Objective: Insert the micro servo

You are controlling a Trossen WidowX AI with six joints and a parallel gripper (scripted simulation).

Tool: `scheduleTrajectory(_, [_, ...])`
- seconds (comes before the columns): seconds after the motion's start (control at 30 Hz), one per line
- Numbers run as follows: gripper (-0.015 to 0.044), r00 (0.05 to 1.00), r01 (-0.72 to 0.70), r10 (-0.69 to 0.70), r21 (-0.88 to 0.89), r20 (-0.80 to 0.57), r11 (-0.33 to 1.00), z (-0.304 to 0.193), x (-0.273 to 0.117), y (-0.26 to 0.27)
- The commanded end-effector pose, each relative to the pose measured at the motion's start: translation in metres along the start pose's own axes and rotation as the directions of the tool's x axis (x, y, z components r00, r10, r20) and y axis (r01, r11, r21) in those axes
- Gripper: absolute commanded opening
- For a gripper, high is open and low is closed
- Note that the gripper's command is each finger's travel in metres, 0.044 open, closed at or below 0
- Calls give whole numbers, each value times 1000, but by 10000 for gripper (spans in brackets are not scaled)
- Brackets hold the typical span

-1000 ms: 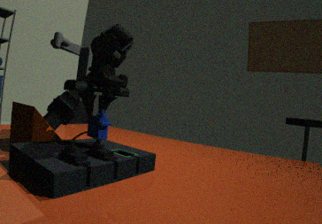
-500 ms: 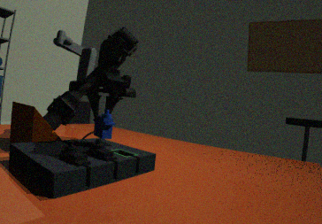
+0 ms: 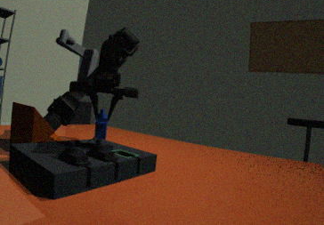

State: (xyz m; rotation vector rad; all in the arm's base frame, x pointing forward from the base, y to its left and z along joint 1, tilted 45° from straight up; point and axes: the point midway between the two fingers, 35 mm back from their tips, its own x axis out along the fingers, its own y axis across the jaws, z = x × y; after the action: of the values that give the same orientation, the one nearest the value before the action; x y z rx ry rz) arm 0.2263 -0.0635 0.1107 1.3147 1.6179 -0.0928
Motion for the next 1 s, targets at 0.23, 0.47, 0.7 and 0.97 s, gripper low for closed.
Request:
scheduleTrajectory(0.23, [0, 1000, -6, 2, 385, 11, 923, 1, -1, 2])
scheduleTrajectory(0.47, [0, 1000, -8, 2, 596, 10, 803, 1, -1, 2])
scheduleTrajectory(0.7, [0, 1000, -9, 3, 772, 9, 635, 1, -1, 2])
scheduleTrajectory(0.97, [0, 1000, -8, 3, 917, 7, 398, 0, -1, 2])
